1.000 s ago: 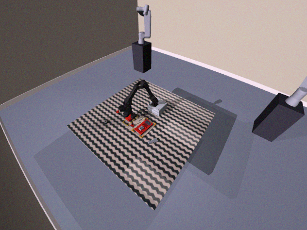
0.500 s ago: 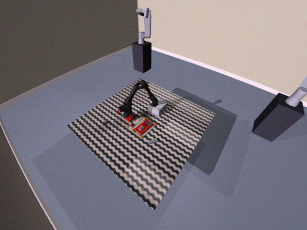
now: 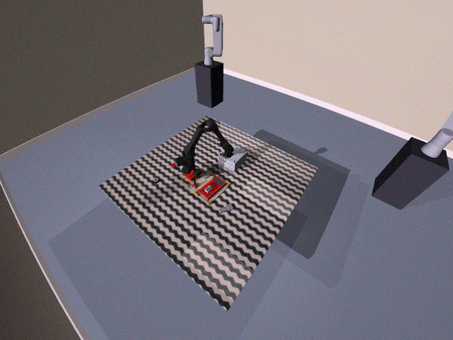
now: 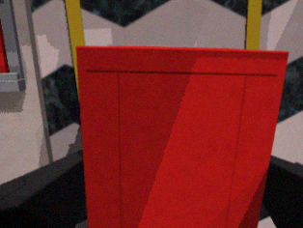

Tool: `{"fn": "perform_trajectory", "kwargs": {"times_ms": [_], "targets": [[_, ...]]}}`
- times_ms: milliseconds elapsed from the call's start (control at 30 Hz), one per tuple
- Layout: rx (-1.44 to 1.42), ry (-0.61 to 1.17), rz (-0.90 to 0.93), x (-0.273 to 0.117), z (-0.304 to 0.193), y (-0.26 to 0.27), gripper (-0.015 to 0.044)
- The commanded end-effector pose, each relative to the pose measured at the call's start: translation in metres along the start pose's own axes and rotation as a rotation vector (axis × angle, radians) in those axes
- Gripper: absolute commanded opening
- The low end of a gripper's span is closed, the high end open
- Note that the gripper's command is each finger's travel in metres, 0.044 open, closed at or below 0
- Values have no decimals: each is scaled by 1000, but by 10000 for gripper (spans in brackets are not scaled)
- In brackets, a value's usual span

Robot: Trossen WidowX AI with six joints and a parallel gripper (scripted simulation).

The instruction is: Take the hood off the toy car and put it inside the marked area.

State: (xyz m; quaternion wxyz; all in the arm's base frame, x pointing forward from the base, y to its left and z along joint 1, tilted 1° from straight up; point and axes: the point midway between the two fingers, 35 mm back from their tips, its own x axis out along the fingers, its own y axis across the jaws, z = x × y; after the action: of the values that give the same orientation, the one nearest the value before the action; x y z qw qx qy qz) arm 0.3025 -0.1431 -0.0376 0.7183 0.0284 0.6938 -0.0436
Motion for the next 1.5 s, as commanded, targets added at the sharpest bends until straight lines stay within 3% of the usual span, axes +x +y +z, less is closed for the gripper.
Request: {"fn": "perform_trajectory", "kwargs": {"times_ms": [0, 367, 933, 1200, 1467], "targets": [[-5, -1, 1, 2, 0, 0, 0], [-5, -1, 1, 7, 0, 0, 0], [0, 0, 0, 4, 0, 0, 440], [0, -1, 3, -64, 1, 0, 440], [0, -1, 3, -66, 0, 0, 440]]}}
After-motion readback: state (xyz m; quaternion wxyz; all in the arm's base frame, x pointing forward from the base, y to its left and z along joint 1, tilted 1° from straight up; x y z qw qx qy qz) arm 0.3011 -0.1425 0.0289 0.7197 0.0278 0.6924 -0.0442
